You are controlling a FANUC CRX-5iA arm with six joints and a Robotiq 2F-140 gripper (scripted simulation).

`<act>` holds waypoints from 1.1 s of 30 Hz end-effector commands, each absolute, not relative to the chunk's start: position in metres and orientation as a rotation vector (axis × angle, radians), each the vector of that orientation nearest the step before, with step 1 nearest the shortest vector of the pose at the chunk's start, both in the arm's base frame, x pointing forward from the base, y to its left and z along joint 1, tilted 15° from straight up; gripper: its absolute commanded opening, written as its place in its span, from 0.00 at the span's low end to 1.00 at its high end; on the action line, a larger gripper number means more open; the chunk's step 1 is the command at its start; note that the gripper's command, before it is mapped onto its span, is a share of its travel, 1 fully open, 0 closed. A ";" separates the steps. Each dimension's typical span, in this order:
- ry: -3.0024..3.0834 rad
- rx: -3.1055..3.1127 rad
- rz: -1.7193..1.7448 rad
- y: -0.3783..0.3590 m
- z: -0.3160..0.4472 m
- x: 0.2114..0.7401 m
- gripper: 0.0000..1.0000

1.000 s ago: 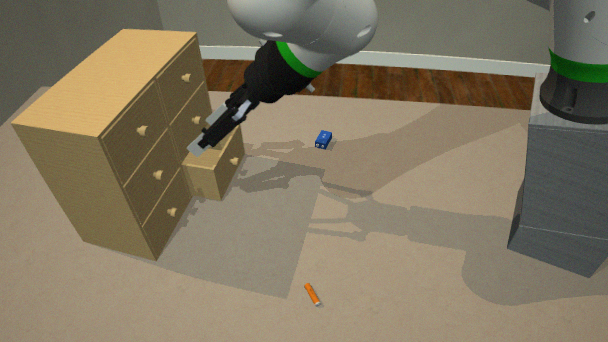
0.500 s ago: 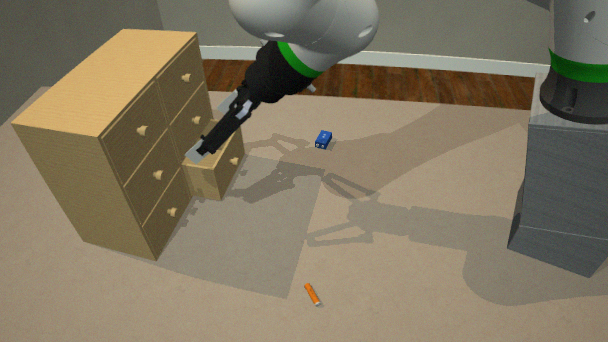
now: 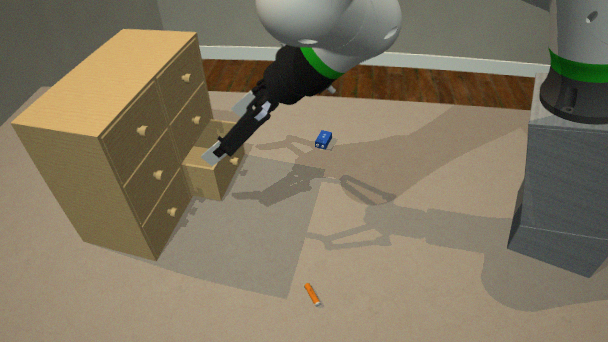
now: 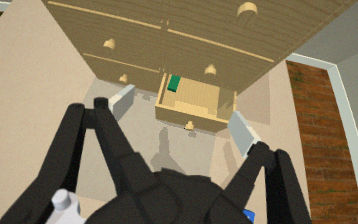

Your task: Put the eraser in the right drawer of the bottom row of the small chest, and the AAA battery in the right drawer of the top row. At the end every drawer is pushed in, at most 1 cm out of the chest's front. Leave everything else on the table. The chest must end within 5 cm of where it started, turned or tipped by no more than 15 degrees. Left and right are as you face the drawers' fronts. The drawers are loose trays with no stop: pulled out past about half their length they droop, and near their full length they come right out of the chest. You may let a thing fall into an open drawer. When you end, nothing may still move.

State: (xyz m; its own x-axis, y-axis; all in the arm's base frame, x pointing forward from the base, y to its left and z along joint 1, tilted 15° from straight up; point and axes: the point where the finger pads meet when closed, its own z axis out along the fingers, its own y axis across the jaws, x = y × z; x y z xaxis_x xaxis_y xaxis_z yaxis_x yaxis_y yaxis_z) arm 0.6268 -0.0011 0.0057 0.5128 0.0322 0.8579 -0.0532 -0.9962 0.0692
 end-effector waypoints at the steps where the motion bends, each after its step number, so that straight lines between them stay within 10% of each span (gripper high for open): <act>1: -0.018 2.656 1.512 0.000 0.002 0.605 1.00; 33: -0.018 2.656 1.512 0.004 -0.021 0.490 1.00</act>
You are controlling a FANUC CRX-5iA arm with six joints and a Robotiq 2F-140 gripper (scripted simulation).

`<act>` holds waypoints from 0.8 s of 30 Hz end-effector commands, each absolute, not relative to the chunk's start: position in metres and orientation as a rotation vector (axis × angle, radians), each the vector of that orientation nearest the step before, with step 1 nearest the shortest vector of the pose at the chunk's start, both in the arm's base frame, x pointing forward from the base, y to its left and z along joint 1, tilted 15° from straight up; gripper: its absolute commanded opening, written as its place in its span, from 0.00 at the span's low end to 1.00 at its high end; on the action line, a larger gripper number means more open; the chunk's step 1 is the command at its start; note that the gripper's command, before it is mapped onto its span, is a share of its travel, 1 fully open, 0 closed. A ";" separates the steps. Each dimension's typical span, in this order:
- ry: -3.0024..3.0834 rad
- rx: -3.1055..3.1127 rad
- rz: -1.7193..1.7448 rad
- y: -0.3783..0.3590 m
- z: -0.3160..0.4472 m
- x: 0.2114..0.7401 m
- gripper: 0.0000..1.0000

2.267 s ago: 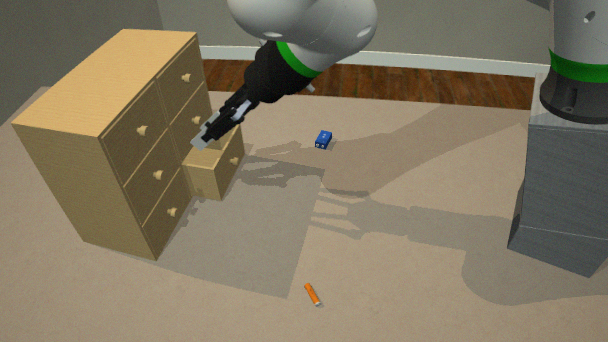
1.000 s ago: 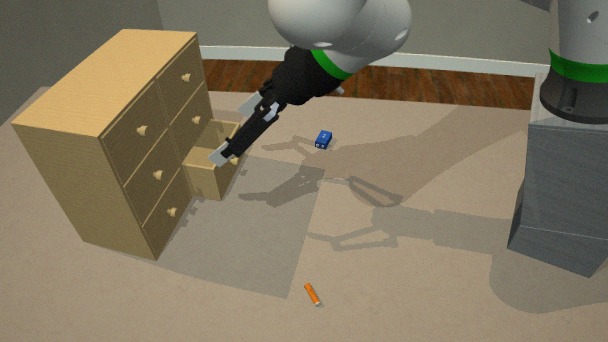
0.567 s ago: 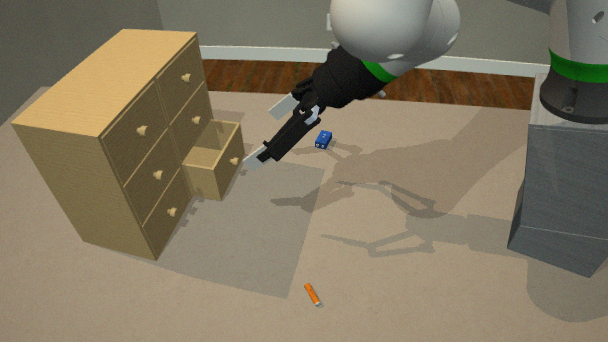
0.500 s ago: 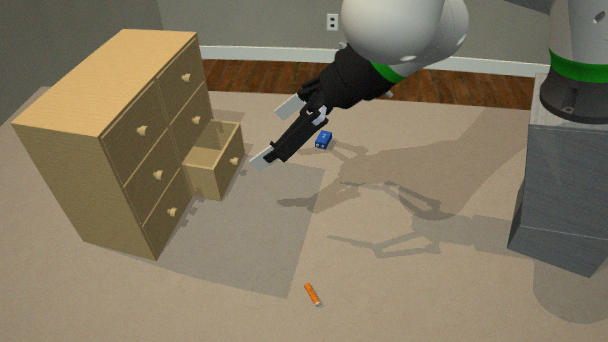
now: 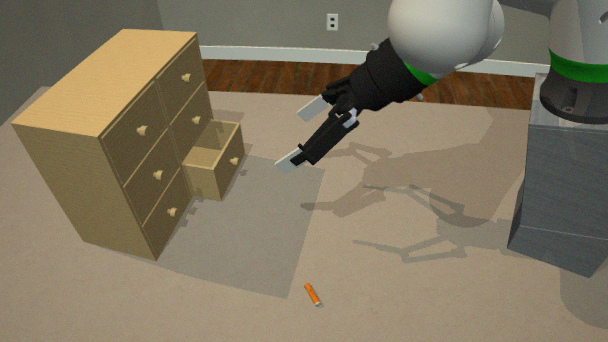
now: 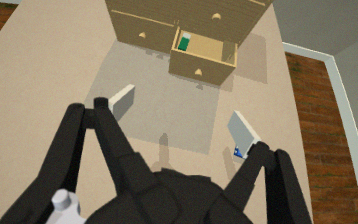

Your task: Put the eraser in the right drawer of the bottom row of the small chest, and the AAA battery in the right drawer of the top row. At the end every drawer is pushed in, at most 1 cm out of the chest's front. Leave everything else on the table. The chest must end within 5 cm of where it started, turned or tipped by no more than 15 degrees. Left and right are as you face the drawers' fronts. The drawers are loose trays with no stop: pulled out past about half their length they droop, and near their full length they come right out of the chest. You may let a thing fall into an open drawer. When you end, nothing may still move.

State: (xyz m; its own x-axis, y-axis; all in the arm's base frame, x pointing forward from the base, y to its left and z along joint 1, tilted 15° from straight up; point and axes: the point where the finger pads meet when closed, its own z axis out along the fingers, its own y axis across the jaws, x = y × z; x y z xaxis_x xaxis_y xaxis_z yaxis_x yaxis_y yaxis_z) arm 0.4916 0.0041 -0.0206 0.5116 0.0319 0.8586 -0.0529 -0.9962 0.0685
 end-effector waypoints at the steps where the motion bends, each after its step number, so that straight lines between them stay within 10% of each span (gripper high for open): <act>1: -0.018 2.656 1.512 0.004 -0.021 0.489 1.00; 24: 0.130 3.253 0.927 0.119 -0.035 0.493 1.00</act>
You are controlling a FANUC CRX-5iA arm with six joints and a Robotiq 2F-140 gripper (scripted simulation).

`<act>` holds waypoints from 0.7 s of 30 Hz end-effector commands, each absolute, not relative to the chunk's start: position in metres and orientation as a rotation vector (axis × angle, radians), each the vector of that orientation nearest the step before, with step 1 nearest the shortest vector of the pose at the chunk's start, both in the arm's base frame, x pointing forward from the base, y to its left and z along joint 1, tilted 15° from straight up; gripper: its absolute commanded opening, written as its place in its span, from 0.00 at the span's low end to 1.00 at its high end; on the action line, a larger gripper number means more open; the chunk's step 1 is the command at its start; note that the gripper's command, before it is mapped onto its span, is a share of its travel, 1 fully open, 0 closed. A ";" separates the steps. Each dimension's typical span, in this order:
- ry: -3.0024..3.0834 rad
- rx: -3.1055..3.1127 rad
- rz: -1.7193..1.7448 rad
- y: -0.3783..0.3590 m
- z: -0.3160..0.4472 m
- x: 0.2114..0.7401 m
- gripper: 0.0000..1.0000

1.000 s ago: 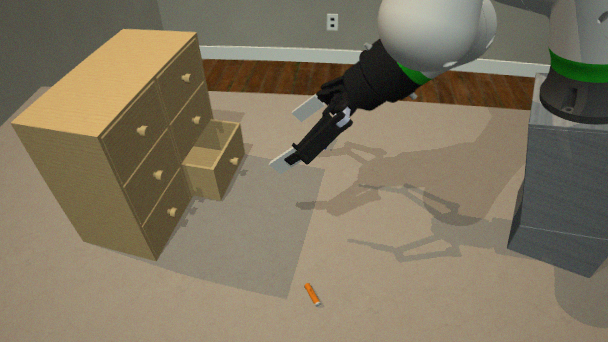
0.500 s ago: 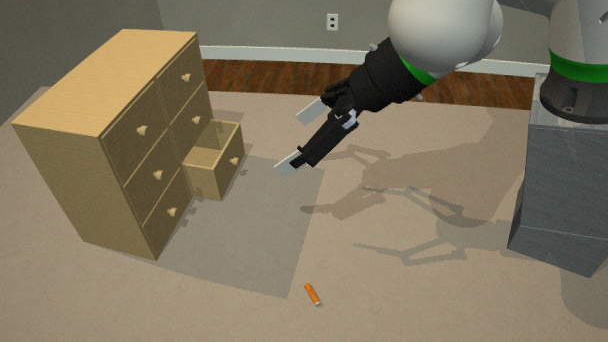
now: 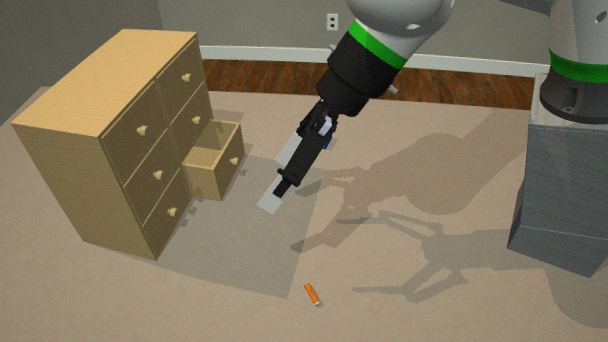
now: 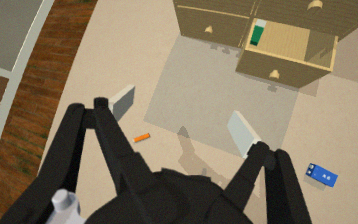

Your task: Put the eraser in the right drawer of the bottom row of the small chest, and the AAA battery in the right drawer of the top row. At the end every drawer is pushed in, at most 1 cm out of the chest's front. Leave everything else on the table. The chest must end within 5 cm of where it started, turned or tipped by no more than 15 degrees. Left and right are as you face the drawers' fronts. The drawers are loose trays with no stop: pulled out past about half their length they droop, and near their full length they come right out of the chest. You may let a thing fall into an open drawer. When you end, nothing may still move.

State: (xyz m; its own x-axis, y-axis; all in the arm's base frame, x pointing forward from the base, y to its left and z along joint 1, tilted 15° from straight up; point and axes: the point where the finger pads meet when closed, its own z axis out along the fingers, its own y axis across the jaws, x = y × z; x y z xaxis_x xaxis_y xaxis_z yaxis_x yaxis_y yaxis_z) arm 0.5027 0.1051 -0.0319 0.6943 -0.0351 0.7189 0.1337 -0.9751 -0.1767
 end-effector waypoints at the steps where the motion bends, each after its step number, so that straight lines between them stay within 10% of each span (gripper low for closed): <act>1: -0.111 -2.785 -0.794 0.119 -0.035 0.493 1.00; 21: 0.046 -3.151 -0.425 0.009 0.020 0.478 1.00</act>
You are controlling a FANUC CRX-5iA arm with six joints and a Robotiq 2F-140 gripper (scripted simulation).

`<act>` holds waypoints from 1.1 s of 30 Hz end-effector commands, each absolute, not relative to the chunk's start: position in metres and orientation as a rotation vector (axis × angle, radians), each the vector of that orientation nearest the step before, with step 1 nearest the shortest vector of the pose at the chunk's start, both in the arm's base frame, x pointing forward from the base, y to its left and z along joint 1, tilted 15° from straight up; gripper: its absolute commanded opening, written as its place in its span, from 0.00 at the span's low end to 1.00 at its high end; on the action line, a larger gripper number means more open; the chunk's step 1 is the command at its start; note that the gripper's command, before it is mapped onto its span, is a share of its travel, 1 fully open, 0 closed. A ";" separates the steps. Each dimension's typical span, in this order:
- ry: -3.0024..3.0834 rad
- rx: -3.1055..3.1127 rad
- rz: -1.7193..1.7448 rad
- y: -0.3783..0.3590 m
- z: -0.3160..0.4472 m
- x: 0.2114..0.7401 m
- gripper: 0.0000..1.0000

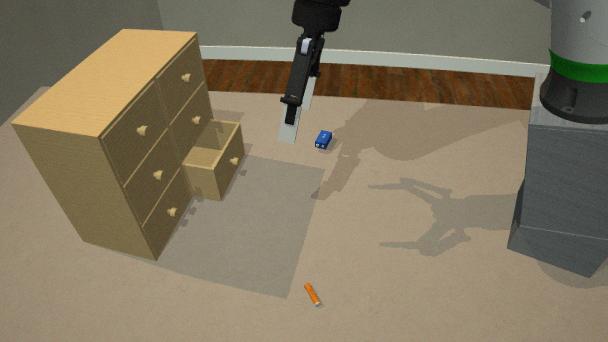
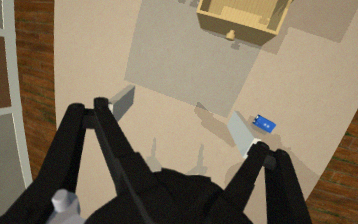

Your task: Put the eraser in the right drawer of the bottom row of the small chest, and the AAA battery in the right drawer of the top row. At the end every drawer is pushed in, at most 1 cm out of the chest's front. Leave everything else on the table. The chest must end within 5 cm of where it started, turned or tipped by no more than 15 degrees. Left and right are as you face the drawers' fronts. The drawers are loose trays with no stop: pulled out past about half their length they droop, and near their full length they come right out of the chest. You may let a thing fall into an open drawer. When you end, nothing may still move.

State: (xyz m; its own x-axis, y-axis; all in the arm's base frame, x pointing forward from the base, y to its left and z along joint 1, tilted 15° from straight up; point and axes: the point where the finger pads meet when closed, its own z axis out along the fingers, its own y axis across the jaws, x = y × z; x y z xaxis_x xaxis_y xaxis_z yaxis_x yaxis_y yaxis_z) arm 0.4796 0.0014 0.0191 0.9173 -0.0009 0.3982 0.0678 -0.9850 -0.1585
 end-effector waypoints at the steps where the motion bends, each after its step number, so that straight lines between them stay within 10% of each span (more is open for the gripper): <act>1: 0.054 -3.168 -0.409 0.009 0.020 0.478 1.00; 25: 0.061 -3.183 -0.396 0.009 0.020 0.477 1.00; 33: 0.067 -3.188 -0.399 -0.006 0.046 0.403 1.00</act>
